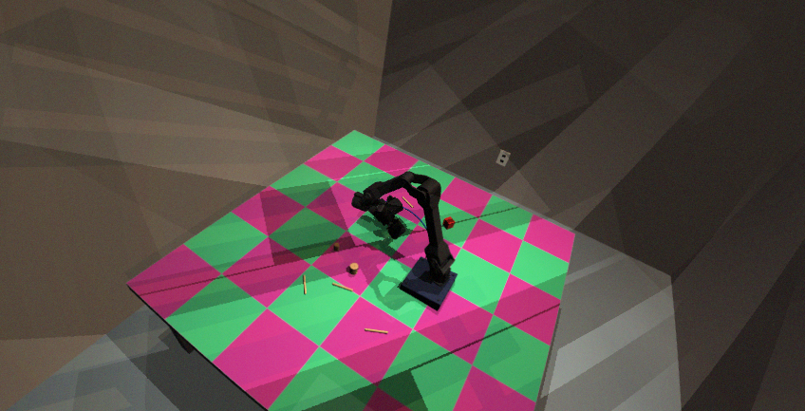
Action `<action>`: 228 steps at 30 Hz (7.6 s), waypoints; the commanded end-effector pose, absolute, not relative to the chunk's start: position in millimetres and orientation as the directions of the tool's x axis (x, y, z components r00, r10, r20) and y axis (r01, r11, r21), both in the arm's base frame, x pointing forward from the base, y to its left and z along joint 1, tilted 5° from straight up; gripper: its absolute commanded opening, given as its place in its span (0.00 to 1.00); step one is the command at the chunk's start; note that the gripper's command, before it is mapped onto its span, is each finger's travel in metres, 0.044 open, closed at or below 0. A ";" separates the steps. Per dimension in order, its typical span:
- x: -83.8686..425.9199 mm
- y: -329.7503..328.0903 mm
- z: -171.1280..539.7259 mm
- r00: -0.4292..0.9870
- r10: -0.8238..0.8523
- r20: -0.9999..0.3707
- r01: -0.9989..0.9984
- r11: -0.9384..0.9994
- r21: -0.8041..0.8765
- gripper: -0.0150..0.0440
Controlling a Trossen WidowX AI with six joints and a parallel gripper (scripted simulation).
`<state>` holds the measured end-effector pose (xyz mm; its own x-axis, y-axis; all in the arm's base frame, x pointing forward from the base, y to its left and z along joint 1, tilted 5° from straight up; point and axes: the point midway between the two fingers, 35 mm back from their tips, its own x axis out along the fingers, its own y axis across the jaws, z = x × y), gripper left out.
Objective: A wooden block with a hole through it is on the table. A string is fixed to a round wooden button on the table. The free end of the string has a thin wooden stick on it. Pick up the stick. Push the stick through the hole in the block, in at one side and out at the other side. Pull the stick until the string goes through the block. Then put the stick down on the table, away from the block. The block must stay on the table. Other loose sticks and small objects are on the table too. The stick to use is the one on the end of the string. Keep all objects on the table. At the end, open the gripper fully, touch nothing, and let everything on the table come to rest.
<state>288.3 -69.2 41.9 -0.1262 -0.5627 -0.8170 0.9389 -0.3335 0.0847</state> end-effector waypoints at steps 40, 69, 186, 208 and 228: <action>300.8 -24.6 91.1 -0.202 -0.708 -0.677 0.933 -0.349 0.086 0.66; 286.2 -43.7 81.1 -0.238 -0.490 -0.838 0.817 0.365 -0.446 1.00; 283.7 -75.2 87.2 0.109 0.007 -0.994 -0.962 0.252 -0.104 0.48; 283.7 -75.2 87.2 0.109 0.007 -0.994 -0.962 0.252 -0.104 0.25; 255.9 -114.4 90.0 0.128 0.018 -0.992 -0.130 0.991 0.001 0.88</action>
<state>268.1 -105.4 95.1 0.1415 0.0125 -0.9899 -0.5347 0.8425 -0.0658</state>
